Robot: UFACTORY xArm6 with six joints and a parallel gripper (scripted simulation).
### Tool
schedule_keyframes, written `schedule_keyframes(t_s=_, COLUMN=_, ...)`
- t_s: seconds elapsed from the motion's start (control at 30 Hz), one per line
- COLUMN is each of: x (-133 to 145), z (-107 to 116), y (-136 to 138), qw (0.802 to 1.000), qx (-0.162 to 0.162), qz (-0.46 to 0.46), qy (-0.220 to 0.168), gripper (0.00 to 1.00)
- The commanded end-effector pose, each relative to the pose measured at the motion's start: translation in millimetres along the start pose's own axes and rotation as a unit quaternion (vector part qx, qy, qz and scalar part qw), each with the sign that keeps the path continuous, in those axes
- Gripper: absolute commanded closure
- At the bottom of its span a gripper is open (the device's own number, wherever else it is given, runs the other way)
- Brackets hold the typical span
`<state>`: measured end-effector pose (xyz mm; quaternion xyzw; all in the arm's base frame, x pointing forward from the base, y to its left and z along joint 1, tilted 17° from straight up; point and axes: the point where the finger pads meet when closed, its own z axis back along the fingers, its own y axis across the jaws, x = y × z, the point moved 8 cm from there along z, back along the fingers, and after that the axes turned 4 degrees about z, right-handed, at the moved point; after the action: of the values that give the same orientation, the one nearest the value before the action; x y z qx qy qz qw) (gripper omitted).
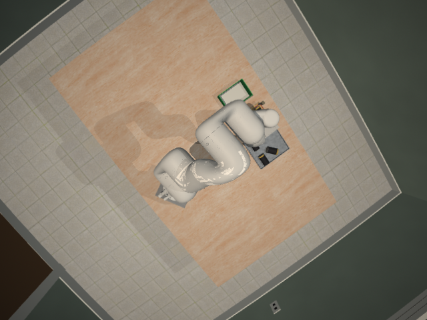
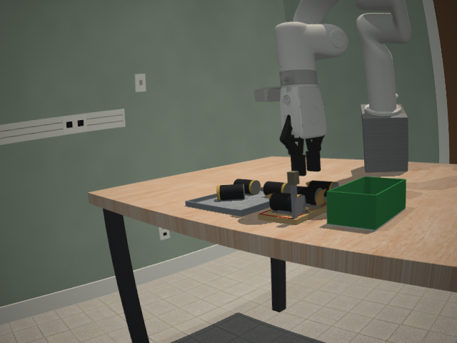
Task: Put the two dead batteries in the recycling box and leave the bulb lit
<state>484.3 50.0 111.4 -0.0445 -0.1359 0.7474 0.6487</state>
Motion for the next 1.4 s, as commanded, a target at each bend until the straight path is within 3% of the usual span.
schedule_keyframes(t_s=0.0, x=0, z=-1, y=-2, qw=1.000, qx=-0.002, qz=0.000, qy=-0.001, gripper=0.49)
schedule_keyframes(t_s=0.77, x=0, z=-2, y=-4, qw=1.000, qx=-0.002, qz=0.000, qy=-0.001, gripper=0.49)
schedule_keyframes(t_s=0.9, x=0, z=-6, y=-4, qw=1.000, qx=-0.002, qz=0.000, qy=-0.001, gripper=0.49)
schedule_keyframes(t_s=1.13, x=0, z=-34, y=-4, qw=1.000, qx=-0.002, qz=0.000, qy=-0.001, gripper=0.49)
schedule_keyframes(t_s=1.37, x=0, z=-37, y=-4, qw=1.000, qx=-0.002, qz=0.000, qy=-0.001, gripper=0.49)
